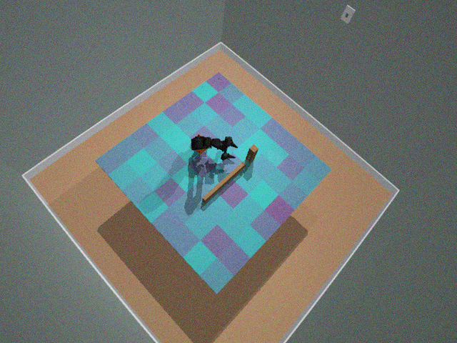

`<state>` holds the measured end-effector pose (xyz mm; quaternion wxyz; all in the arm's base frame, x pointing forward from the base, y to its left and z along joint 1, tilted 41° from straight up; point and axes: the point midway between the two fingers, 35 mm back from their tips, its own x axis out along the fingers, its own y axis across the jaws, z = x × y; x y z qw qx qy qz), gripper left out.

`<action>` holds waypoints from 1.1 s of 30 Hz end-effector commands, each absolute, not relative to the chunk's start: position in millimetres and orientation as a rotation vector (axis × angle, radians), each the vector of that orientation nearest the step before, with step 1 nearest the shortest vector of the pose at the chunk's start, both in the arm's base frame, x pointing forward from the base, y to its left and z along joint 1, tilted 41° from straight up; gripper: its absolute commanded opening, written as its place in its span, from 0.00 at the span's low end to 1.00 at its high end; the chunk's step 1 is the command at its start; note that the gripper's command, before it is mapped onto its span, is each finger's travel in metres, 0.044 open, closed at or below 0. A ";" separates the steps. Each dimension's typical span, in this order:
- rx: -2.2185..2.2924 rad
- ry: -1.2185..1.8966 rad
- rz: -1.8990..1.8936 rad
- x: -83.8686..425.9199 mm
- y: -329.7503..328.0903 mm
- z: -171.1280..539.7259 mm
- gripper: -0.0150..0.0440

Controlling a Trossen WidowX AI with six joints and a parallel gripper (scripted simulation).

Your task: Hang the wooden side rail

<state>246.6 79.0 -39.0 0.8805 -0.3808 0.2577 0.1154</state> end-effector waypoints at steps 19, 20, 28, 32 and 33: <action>-0.943 0.974 0.641 316.5 74.7 6.4 1.00; -0.941 0.984 0.655 315.6 73.4 11.0 1.00; -0.940 0.988 0.659 315.2 73.0 12.5 1.00; -0.940 0.988 0.659 315.2 73.0 12.5 1.00; -0.940 0.988 0.659 315.2 73.0 12.5 1.00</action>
